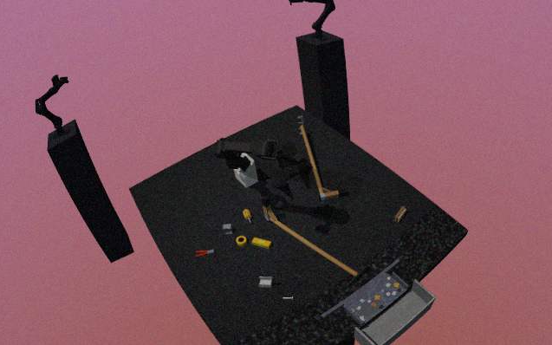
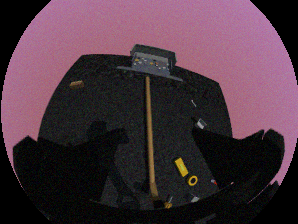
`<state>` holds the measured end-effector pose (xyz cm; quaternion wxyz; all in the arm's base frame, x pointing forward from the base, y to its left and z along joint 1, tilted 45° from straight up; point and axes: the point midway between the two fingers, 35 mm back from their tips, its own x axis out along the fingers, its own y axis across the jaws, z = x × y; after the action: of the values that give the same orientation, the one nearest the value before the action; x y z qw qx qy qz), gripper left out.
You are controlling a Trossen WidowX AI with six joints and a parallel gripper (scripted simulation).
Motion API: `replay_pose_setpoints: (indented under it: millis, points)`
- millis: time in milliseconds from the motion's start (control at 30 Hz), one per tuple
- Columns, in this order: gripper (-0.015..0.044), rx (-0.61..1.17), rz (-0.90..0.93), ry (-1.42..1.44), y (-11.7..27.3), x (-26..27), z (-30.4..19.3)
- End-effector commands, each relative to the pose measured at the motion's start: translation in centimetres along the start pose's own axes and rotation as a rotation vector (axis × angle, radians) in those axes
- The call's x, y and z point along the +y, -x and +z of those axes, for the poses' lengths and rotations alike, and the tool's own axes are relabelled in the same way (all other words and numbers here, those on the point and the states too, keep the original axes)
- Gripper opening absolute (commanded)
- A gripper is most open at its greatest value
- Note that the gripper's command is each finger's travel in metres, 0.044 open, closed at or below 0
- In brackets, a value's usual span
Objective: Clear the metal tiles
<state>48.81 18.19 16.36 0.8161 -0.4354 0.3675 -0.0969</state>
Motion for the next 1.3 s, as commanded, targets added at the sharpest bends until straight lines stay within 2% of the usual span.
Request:
replay_pose_setpoints:
  millis: [0, 1267]
  points:
    - [0.0440, -0.027, -0.009, 0.008, 1.6, -0.2, -0.1]
    - [0.0440, -0.342, -0.038, -0.019, 16.9, -1.5, -3.0]
